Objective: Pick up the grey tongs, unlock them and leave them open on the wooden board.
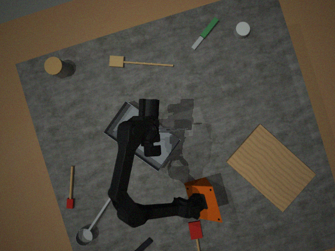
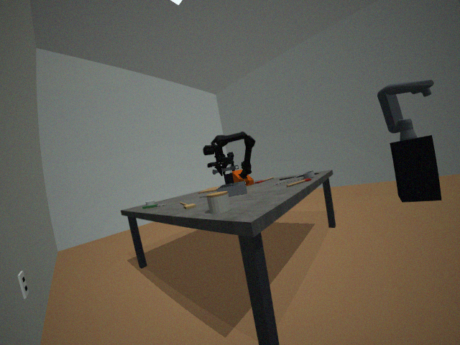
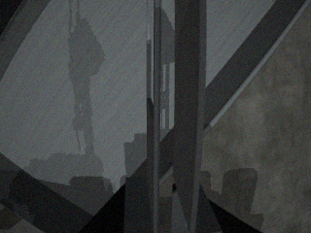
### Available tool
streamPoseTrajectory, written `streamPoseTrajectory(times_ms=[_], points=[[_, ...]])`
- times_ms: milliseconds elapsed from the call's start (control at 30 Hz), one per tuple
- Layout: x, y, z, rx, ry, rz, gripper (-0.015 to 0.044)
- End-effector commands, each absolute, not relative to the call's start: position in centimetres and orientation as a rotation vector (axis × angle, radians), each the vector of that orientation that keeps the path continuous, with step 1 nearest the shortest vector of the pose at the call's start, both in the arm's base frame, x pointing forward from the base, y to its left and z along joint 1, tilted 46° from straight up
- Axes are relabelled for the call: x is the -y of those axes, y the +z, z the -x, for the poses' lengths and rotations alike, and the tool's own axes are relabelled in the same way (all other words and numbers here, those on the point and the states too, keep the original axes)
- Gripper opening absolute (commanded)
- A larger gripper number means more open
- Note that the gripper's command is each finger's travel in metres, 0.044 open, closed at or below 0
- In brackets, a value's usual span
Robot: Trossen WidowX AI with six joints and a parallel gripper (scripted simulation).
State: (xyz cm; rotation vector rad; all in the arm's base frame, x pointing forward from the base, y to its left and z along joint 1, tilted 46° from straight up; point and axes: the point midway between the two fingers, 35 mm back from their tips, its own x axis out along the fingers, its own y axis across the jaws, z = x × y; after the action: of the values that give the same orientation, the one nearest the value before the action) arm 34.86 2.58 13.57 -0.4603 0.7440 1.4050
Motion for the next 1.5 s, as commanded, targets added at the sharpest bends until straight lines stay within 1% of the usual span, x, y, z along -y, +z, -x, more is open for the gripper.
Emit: streamPoseTrajectory(times_ms=[0, 733, 1467], points=[[-1.5, 13.0, -35.3, -0.858, 1.316, 0.331, -0.0150], [2.6, 9.6, -36.8, -1.336, 0.816, -0.346, -0.0150], [6.7, 5.9, -37.4, -1.639, 0.177, -1.016, -0.0150]])
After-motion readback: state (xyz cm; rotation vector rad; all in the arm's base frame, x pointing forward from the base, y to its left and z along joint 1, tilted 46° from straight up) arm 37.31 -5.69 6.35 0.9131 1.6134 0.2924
